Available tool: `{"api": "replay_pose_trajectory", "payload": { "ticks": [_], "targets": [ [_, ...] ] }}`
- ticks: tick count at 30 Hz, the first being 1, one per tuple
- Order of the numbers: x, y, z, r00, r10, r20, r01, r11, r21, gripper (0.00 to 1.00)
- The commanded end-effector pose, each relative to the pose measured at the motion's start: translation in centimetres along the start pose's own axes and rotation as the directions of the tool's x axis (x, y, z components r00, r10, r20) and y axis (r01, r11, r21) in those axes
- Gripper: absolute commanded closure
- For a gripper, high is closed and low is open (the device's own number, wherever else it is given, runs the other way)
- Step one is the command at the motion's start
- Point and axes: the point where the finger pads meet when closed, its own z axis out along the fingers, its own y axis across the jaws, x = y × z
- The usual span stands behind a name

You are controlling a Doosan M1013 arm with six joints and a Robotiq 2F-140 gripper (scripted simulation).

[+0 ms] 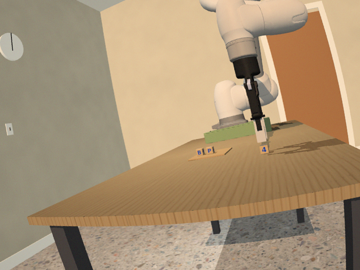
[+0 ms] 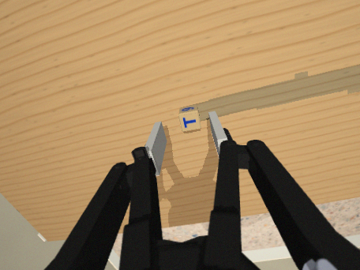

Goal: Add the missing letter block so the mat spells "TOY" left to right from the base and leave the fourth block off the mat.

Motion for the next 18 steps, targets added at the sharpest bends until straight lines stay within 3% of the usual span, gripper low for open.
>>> {"api": "replay_pose_trajectory", "payload": {
  "ticks": [1,18],
  "targets": [
    [0.06,0.64,0.37,1.000,-0.002,-0.002,0.002,1.000,-0.006,0.63],
    [0.09,0.86,0.36,1.000,-0.002,-0.002,0.002,1.000,-0.006,0.63]
  ]
}}
